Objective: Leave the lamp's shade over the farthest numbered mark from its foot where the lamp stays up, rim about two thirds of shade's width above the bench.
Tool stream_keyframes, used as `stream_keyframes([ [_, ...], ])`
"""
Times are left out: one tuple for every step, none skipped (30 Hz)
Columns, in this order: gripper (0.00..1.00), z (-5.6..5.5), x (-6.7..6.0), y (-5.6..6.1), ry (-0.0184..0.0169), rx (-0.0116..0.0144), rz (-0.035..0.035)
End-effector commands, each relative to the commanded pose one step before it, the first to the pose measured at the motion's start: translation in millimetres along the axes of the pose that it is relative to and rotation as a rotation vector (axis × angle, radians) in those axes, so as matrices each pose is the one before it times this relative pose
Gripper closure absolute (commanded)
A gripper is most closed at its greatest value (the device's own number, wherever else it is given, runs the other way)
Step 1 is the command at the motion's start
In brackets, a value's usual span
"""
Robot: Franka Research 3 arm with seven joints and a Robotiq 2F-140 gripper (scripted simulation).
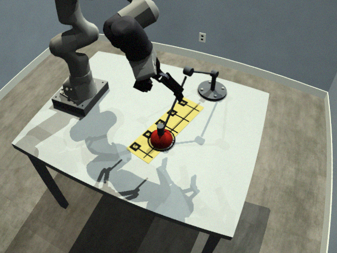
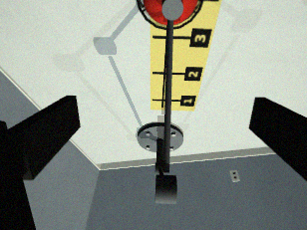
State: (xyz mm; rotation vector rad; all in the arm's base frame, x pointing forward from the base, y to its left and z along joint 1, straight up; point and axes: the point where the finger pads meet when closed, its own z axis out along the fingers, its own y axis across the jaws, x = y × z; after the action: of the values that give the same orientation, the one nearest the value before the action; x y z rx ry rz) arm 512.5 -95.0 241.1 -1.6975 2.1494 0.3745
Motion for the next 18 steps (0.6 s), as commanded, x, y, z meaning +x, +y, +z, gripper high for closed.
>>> stream_keyframes([
  [0.00,0.96,-0.07,0.78,0.00048,-0.00288,0.00194],
  [0.00,0.19,0.10,-0.40,0.00027,0.00125,-0.00032],
  [0.00,0.19,0.10,-0.40,0.00027,0.00125,-0.00032],
  [0.00,0.19,0.10,-0.40,0.00027,0.00125,-0.00032],
  [0.00,0.19,0.10,-0.40,0.00027,0.00125,-0.00032],
  [0.00,0.19,0.10,-0.40,0.00027,0.00125,-0.00032],
  [0.00,0.19,0.10,-0.40,0.00027,0.00125,-0.00032],
  [0.00,0.19,0.10,-0.40,0.00027,0.00125,-0.00032],
  [0.00,0.00,0.00,0.00,0.00000,0.00000,0.00000],
  [0.00,0.00,0.00,0.00,0.00000,0.00000,0.00000],
  [0.00,-0.07,0.02,0.10,-0.00004,-0.00024,0.00009],
  [0.00,-0.07,0.02,0.10,-0.00004,-0.00024,0.00009],
  [0.00,-0.07,0.02,0.10,-0.00004,-0.00024,0.00009],
  [0.00,-0.07,0.02,0.10,-0.00004,-0.00024,0.00009],
  [0.00,-0.07,0.02,0.10,-0.00004,-0.00024,0.00009],
  [0.00,-0.07,0.02,0.10,-0.00004,-0.00024,0.00009],
  [0.00,-0.07,0.02,0.10,-0.00004,-0.00024,0.00009],
  [0.00,-0.07,0.02,0.10,-0.00004,-0.00024,0.00009],
])
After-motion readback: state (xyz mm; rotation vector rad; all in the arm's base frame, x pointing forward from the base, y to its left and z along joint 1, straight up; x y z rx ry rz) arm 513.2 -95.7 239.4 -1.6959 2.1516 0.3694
